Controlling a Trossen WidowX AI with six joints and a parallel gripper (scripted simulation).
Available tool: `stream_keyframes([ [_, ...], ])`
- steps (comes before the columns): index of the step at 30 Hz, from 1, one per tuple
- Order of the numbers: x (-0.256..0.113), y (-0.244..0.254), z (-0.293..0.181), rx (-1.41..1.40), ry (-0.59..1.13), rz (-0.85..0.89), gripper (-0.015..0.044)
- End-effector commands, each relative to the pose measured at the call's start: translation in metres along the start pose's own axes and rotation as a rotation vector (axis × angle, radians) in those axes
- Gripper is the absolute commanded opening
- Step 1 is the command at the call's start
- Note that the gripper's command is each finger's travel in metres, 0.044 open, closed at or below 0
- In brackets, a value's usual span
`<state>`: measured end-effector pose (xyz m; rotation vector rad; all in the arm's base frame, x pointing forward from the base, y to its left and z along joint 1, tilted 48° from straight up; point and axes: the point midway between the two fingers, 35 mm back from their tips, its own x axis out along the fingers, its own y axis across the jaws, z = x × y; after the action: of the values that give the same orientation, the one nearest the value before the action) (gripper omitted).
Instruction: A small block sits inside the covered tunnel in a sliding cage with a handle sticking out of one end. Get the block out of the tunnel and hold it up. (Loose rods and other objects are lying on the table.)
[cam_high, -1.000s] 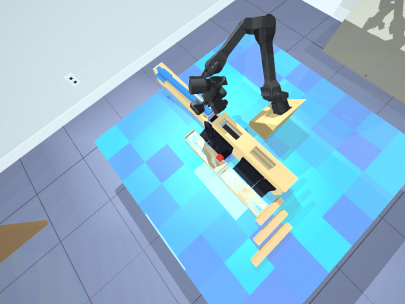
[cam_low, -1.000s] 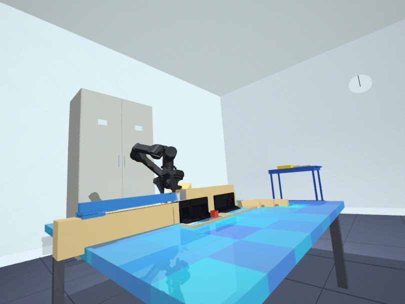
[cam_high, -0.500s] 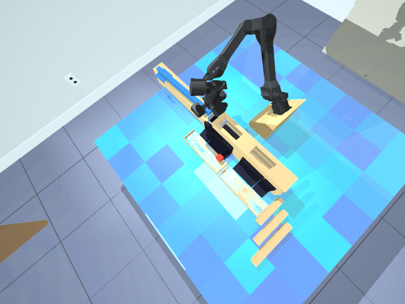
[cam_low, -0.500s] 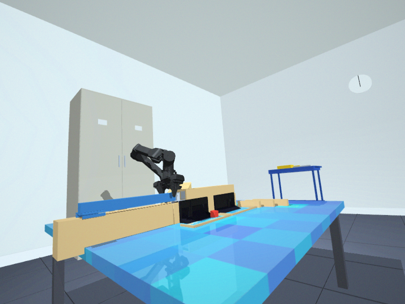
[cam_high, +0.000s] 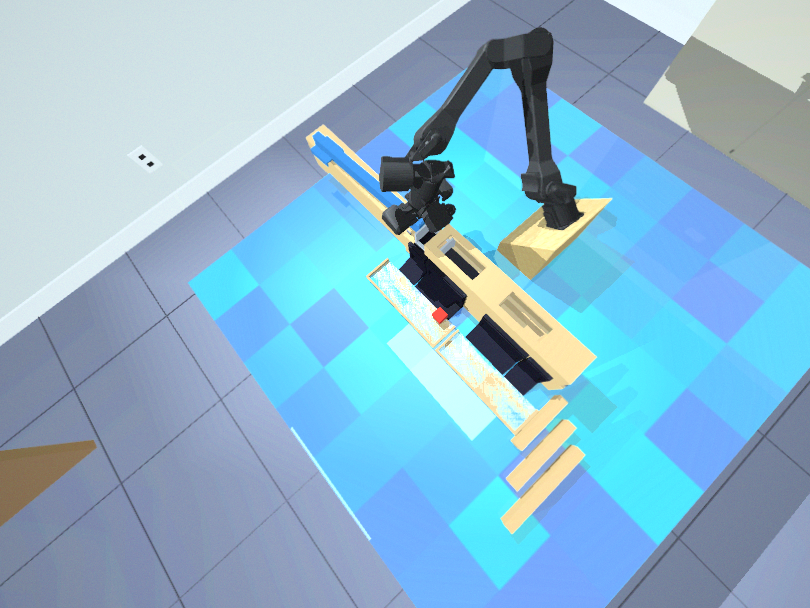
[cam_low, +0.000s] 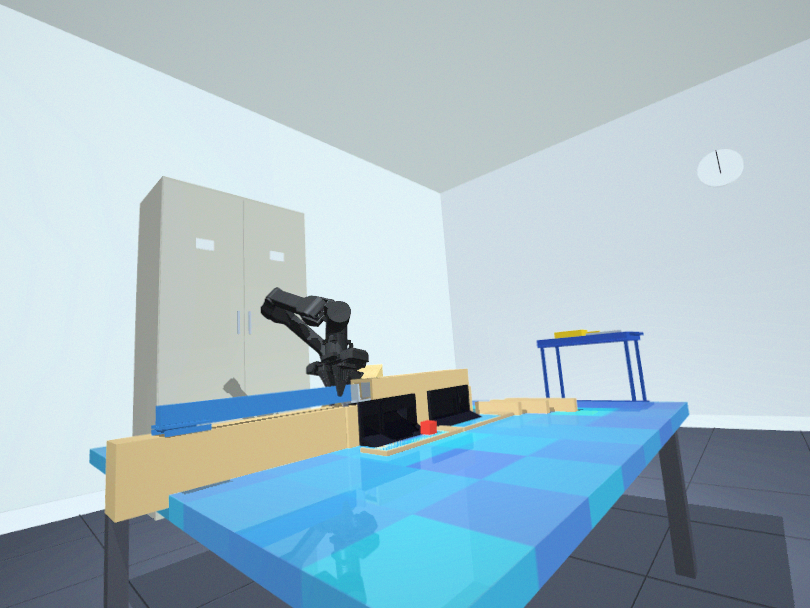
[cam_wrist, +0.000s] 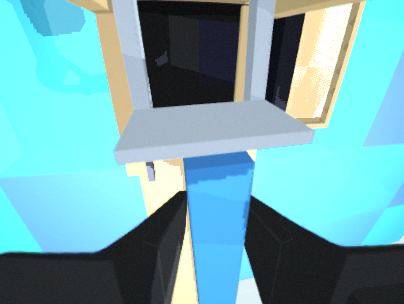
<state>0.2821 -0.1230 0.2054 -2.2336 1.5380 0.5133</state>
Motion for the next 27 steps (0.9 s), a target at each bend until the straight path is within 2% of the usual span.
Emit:
stream_keyframes([
  [1, 0.000, -0.001, 0.000, 0.012, -0.003, -0.006, 0.0026],
  [2, 0.000, -0.001, -0.001, 0.012, -0.003, -0.006, 0.0000],
  [20, 0.013, -0.001, -0.047, 0.011, -0.009, -0.003, 0.0000],
  [21, 0.007, -0.002, -0.011, -0.059, -0.079, -0.026, 0.0026],
  [27, 0.006, -0.003, -0.011, -0.058, -0.078, -0.025, 0.0184],
])
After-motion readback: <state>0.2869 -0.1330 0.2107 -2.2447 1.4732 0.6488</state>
